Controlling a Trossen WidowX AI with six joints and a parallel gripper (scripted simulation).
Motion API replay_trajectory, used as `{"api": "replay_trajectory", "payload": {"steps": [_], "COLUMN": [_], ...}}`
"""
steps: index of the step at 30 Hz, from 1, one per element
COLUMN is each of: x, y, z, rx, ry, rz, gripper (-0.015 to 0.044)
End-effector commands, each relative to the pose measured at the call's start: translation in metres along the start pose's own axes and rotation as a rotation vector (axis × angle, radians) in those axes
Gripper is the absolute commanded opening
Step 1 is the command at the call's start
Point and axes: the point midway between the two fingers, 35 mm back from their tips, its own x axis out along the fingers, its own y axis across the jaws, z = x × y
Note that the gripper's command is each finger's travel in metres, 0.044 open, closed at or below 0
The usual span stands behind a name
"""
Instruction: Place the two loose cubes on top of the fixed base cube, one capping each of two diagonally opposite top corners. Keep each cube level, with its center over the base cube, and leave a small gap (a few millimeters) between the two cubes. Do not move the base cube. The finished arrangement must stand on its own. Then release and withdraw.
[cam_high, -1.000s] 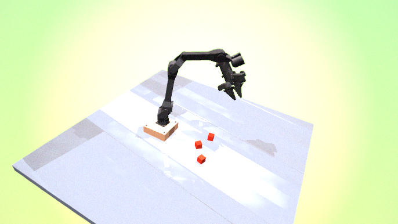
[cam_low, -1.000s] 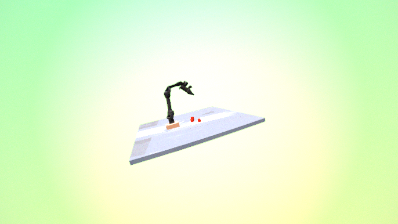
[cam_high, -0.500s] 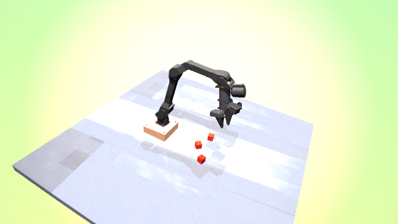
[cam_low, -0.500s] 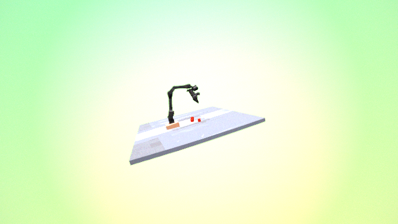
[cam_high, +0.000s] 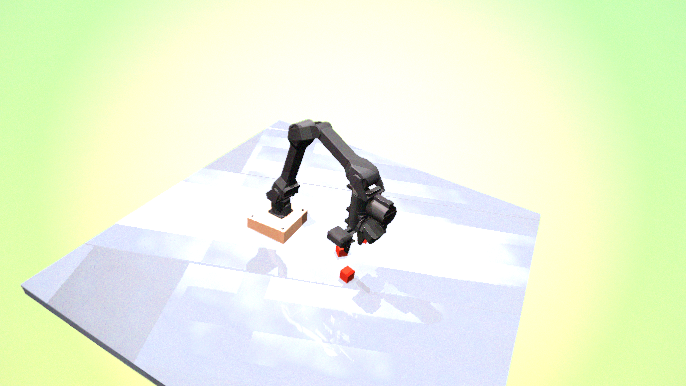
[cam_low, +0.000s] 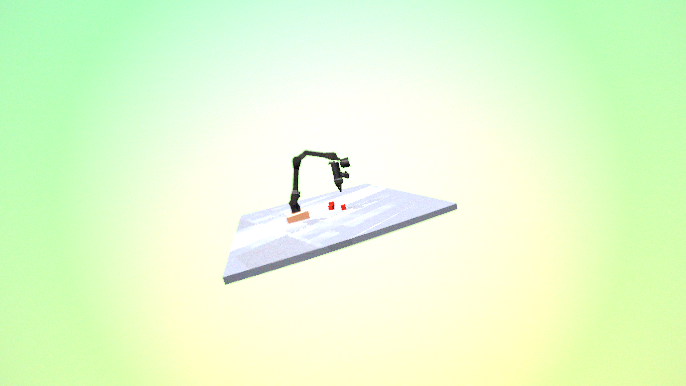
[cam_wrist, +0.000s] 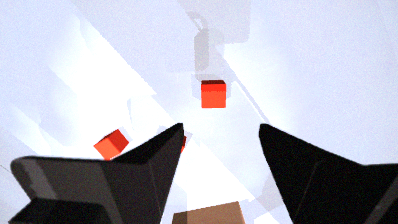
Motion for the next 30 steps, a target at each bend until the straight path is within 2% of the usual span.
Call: {"api": "replay_trajectory", "payload": {"steps": [1, 6, 13, 30], "x": [0.008, 0.014, 0.069, 0.091], "y": [-0.001, -0.001, 0.000, 0.001], "z": [-0.004, -0.004, -0.006, -0.007], "rx": [-0.011, -0.011, -0.011, -0.011], "ry": [0.033, 0.033, 0.033, 0.033], "rz": [0.030, 0.030, 0.030, 0.030], "gripper": [0.0265, 0.0265, 0.0265, 0.0265]}}
